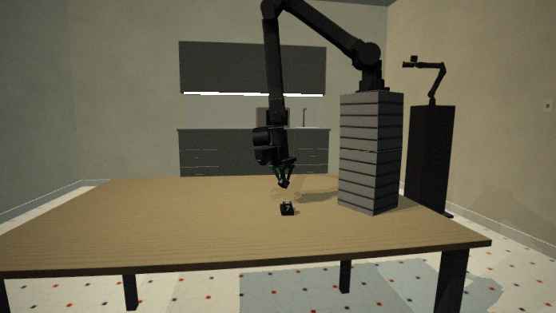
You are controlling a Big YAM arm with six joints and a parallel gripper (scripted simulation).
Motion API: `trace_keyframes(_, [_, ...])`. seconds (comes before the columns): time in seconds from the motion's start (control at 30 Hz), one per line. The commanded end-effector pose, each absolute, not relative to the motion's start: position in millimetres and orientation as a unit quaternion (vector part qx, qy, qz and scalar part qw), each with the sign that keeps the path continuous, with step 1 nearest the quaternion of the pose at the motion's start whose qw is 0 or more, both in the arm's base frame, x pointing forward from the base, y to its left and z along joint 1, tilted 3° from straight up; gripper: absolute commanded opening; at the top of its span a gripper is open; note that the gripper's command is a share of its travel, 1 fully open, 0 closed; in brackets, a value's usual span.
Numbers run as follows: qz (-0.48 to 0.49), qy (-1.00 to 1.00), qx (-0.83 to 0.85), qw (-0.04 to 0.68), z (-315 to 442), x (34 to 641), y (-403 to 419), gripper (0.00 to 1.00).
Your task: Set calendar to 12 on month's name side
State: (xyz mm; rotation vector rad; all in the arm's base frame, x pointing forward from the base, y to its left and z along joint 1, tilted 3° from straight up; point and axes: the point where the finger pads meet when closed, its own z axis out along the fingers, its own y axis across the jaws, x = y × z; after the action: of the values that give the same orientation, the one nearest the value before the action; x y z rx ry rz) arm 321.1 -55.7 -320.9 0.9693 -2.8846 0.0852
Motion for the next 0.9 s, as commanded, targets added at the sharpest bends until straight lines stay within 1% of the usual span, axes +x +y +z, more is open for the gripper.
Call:
trace_keyframes(0.0, [0.031,-0.946,0.324,-0.005,-306.1,332.2,-67.9,0.25])
trace_keyframes(0.2, [0.030,-0.944,0.328,-0.028,-305.2,340.5,-68.0,0.25])
trace_keyframes(0.33, [0.006,-0.945,0.325,-0.048,-313.6,320.5,-66.5,0.25])
trace_keyframes(0.4, [0.006,-0.945,0.325,-0.048,-313.6,320.5,-66.5,0.25])
trace_keyframes(0.43, [-0.004,-0.944,0.324,-0.056,-318.7,312.7,-64.8,0.25])
trace_keyframes(0.6, [-0.023,-0.938,0.325,-0.119,-316.4,310.7,-64.5,0.25])
trace_keyframes(0.7, [-0.025,-0.937,0.326,-0.126,-315.8,310.5,-64.5,0.25])
trace_keyframes(0.77, [-0.012,-0.933,0.327,-0.147,-307.9,333.0,-71.4,0.25])
trace_keyframes(0.87, [-0.036,-0.933,0.324,-0.152,-317.1,310.7,-64.5,0.25])
